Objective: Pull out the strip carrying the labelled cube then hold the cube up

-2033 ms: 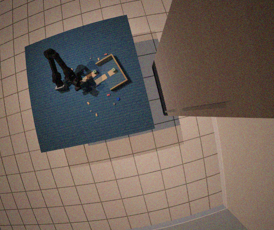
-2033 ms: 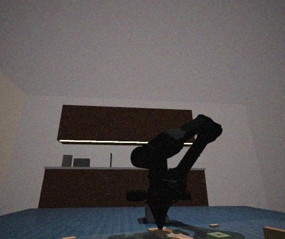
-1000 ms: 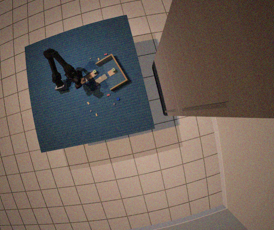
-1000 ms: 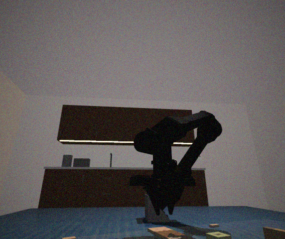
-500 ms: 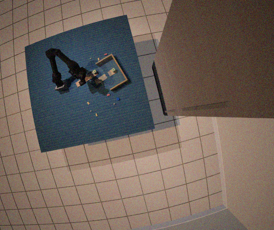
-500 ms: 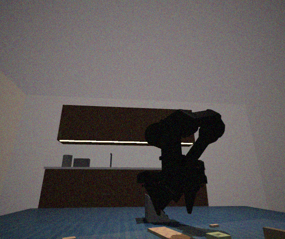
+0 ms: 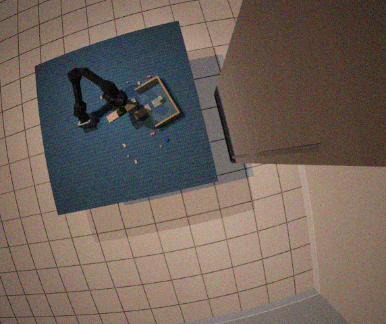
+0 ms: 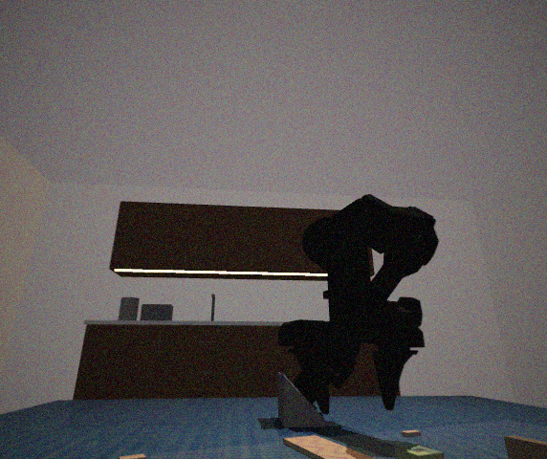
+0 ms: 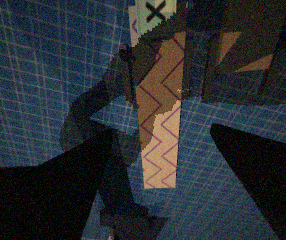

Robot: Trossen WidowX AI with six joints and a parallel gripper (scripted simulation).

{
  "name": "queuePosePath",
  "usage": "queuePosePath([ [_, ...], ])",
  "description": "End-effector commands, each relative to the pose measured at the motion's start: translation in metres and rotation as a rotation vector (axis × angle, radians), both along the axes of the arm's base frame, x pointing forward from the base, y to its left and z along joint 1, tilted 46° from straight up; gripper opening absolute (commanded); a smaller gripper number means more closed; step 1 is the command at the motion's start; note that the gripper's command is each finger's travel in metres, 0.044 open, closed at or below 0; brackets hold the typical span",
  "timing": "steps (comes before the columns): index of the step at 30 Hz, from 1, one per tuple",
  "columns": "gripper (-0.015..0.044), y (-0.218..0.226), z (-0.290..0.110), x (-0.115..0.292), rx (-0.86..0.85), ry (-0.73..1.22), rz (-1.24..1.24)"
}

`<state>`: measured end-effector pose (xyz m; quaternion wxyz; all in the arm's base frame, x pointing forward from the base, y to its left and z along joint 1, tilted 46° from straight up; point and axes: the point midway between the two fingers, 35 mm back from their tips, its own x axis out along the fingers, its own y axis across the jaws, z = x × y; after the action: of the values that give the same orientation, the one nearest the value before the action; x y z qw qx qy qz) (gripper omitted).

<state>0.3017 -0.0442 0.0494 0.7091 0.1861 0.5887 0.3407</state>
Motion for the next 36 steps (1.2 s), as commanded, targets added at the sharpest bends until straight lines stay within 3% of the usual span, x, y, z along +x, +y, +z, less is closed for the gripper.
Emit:
queuePosePath([
  [1,0.0440,0.001,0.005,0.015,0.005,0.002,-0.004],
  [25,0.0440,0.007,0.029,0.086,0.005,-0.002,-0.004],
  [32,0.0256,0.012,0.023,0.087,0.005,-0.002,-0.004],
  [36,0.0250,0.017,0.018,0.088,0.005,-0.002,-0.004],
])
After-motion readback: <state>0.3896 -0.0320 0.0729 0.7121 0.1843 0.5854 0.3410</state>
